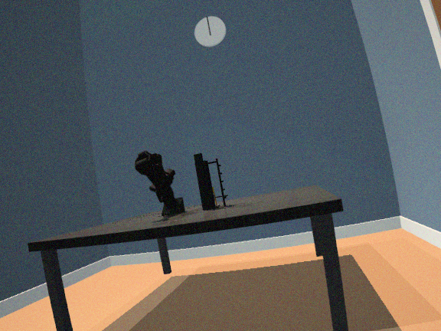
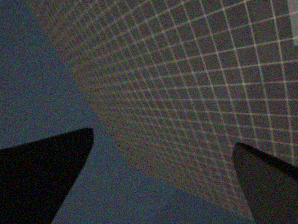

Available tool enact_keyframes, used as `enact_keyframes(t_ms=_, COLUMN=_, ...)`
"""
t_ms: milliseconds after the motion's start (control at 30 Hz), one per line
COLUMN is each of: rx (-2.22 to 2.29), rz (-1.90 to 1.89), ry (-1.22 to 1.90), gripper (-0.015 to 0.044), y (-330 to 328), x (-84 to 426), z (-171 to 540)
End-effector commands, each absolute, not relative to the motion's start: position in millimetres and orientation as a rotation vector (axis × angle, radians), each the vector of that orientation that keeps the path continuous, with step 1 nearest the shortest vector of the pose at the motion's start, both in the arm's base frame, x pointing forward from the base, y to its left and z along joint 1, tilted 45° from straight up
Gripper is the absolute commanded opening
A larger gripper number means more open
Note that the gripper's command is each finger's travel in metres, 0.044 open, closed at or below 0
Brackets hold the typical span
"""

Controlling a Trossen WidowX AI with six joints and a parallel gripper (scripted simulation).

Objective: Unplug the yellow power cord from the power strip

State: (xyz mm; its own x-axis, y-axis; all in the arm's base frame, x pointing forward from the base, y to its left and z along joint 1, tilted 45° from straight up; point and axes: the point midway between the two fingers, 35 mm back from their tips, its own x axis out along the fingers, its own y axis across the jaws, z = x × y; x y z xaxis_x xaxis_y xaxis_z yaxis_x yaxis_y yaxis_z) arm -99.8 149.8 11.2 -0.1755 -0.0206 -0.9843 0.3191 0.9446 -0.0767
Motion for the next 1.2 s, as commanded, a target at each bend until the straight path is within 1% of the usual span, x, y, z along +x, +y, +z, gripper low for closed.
enact_keyframes(t_ms=0, rx=0.219, rz=-0.297, ry=1.722, gripper=0.0374, y=151.0, x=-98.6, z=11.3)
enact_keyframes(t_ms=67, rx=0.159, rz=-0.227, ry=1.692, gripper=0.0321, y=160.2, x=-88.2, z=12.0)
enact_keyframes(t_ms=267, rx=-0.183, rz=0.026, ry=1.551, gripper=0.0164, y=193.8, x=-33.5, z=14.9)
enact_keyframes(t_ms=467, rx=-0.555, rz=0.182, ry=1.455, gripper=0.0160, y=212.7, x=33.9, z=16.3)
enact_keyframes(t_ms=800, rx=-1.068, rz=0.347, ry=1.434, gripper=0.0160, y=210.5, x=105.1, z=16.5)
enact_keyframes(t_ms=1167, rx=-1.610, rz=0.583, ry=1.522, gripper=0.0160, y=187.0, x=179.1, z=14.6)
